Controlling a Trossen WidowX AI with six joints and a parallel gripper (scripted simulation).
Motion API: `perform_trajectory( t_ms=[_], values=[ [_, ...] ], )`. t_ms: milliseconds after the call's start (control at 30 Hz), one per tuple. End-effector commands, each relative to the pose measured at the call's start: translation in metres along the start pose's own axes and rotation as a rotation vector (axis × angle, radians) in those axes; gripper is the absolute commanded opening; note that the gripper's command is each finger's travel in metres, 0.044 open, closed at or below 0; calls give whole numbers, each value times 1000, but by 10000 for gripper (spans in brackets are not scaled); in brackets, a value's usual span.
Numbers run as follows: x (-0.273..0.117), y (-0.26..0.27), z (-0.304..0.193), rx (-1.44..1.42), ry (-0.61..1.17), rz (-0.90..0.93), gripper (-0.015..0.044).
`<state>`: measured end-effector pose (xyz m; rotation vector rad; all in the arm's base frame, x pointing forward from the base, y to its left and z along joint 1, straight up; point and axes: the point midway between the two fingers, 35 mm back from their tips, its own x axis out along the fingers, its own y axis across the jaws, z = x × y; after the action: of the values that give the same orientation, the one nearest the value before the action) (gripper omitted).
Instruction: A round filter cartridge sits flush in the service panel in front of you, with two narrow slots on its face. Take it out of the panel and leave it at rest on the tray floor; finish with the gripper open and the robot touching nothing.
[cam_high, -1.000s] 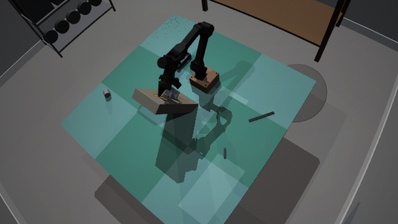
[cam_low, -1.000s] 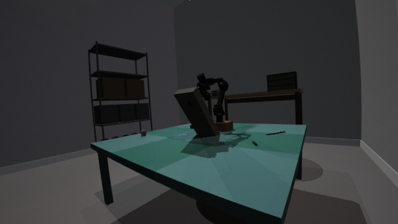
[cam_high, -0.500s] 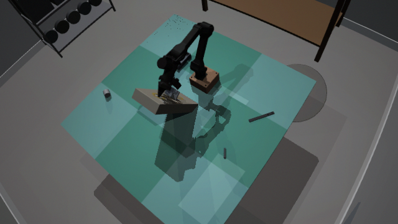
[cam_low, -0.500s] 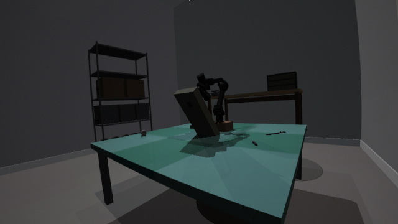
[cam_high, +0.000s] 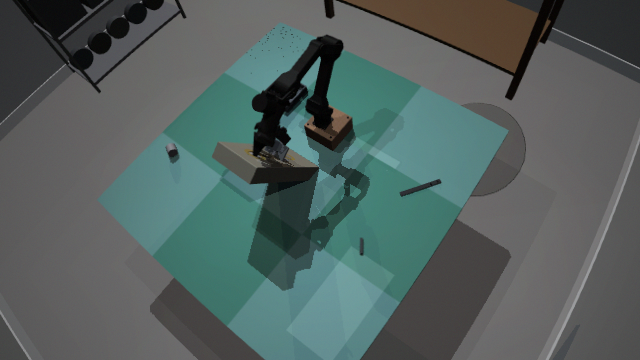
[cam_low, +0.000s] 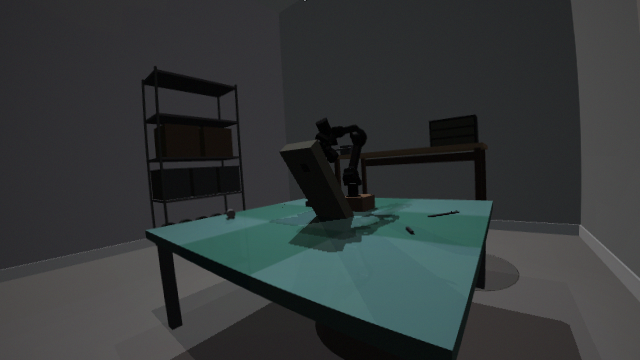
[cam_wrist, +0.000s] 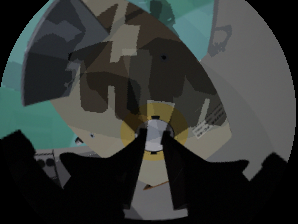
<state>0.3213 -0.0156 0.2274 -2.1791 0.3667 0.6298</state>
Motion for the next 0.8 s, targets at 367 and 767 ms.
perform_trajectory(
  t_ms=[367, 767],
  values=[
    [8, 1, 1, 3, -4, 1, 100],
    [4, 0, 0, 0, 1, -1, 66]
  ],
)
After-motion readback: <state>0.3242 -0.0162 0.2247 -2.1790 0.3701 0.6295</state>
